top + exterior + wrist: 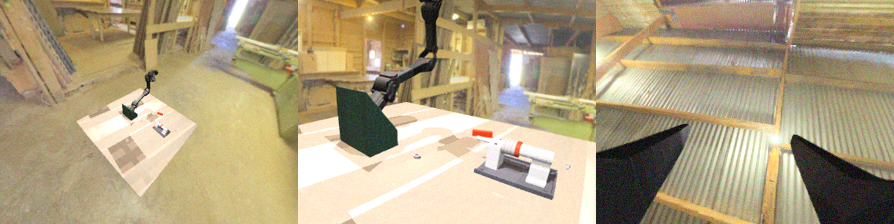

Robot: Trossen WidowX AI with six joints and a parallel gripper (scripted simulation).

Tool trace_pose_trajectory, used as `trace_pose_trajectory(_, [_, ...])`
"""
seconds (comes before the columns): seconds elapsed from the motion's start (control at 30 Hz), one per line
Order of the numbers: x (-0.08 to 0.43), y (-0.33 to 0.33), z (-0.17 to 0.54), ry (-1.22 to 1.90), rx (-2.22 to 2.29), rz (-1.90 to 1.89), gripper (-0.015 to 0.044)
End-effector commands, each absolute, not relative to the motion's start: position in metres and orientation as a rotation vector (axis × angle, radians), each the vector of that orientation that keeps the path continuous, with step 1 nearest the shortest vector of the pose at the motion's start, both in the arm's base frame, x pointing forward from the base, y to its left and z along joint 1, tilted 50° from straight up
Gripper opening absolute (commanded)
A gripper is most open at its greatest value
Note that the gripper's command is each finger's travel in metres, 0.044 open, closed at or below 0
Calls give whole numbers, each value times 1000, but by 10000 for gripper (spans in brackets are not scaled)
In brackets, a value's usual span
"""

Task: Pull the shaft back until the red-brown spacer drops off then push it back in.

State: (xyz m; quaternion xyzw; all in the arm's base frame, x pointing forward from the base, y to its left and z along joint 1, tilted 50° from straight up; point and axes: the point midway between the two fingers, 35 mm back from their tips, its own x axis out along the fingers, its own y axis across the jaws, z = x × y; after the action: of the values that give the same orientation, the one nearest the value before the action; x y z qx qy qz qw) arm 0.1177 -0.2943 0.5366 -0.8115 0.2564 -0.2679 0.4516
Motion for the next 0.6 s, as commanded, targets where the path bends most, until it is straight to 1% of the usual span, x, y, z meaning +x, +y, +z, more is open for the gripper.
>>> trace_pose_trajectory(0.0, [162,-298,505,543,-1990,-580,440])
trace_pose_trajectory(0.13, [214,-289,468,440,-1960,-477,440])
trace_pose_trajectory(0.3, [274,-261,420,335,-1935,-344,440])
trace_pose_trajectory(0.57, [354,-180,330,216,-1958,-113,440])
